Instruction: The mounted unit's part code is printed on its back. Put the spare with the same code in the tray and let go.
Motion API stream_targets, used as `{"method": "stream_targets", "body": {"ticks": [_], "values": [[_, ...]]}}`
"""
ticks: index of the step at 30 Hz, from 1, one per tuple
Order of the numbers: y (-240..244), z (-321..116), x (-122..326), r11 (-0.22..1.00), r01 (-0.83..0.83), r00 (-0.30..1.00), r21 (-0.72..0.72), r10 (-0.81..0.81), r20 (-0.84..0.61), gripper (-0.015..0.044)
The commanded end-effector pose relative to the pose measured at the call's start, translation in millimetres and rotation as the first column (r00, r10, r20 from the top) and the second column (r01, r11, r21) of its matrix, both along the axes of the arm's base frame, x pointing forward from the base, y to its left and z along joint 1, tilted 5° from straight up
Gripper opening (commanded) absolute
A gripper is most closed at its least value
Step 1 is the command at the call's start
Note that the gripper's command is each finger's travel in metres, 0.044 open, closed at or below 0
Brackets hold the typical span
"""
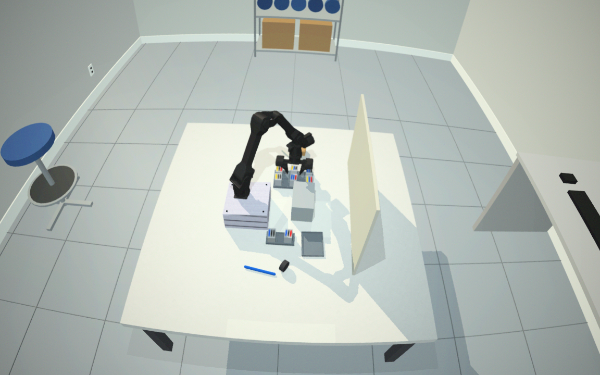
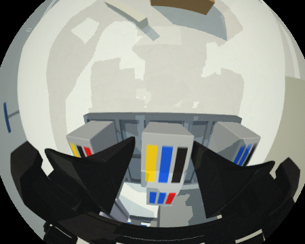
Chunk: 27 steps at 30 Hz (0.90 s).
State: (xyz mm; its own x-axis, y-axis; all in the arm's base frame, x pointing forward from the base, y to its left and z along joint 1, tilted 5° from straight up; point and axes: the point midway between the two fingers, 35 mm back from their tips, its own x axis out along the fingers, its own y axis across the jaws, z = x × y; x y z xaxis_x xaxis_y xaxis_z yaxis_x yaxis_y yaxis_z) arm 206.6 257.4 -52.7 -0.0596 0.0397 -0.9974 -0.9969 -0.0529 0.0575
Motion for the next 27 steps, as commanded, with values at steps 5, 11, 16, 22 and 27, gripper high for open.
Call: {"method": "stream_targets", "body": {"ticks": [5, 11, 16, 22, 27], "values": [[-0.2, -0.4, -0.2, 1.0, 0.0, 1.0, -0.001, 0.0, -0.001, 0.0195], [-0.2, -0.4, -0.2, 1.0, 0.0, 1.0, -0.001, 0.0, -0.001, 0.0135], [-0.2, -0.4, -0.2, 1.0, 0.0, 1.0, -0.001, 0.0, -0.001, 0.0043], [-0.2, -0.4, -0.2, 1.0, 0.0, 1.0, -0.001, 0.0, -0.001, 0.0], [0.1, 4.6, 0.5, 1.0, 0.0, 1.0, -0.001, 0.0, -0.001, 0.0]]}}
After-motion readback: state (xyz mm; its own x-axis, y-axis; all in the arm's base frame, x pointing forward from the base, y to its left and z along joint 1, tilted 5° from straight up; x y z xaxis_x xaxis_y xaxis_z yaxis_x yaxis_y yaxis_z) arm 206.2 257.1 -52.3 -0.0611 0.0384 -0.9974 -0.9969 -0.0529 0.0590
